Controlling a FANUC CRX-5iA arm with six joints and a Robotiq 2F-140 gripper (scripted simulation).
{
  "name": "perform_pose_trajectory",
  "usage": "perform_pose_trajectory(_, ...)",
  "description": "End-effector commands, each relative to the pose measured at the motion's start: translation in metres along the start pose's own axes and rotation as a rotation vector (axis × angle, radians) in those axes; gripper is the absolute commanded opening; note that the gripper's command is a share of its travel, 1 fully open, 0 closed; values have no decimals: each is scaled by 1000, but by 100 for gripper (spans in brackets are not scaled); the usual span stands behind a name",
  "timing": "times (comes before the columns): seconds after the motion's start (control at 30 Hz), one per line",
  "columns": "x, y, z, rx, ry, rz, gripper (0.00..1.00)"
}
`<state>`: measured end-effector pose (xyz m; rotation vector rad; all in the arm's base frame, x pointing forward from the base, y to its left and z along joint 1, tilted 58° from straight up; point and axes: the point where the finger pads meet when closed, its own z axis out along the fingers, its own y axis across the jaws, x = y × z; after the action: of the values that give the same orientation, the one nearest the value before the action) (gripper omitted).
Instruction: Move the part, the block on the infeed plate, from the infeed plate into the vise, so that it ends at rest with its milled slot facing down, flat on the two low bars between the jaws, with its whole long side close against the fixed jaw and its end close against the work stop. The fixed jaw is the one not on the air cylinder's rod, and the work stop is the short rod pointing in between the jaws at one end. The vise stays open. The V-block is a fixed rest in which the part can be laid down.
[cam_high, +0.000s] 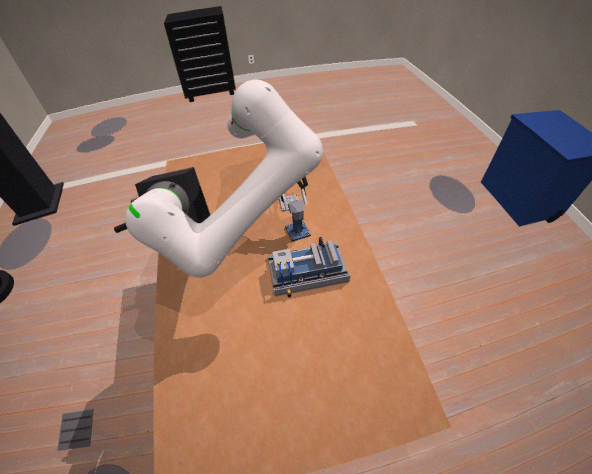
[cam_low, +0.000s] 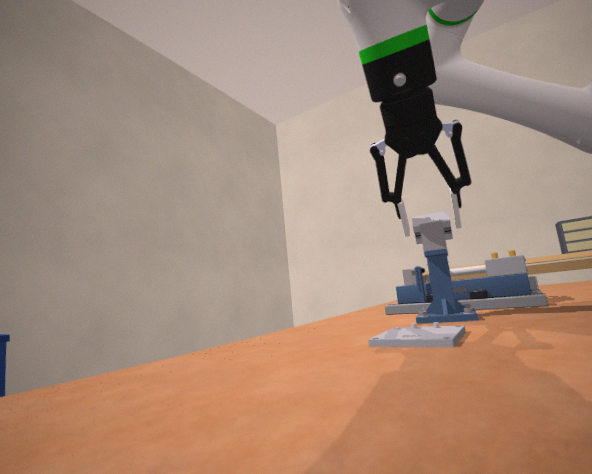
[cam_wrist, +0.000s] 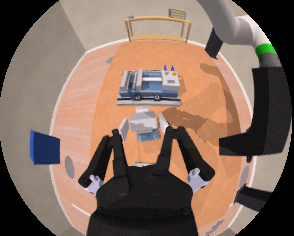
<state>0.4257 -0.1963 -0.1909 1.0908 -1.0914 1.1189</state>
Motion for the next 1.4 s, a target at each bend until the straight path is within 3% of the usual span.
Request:
perform_pose_trajectory(0.0,0,0,0,0,-12,0,51)
perform_pose_trajectory(0.53,3,0,0,0,-112,0,51)
perform_pose_trajectory(1.37,8,0,1,0,-335,0,51)
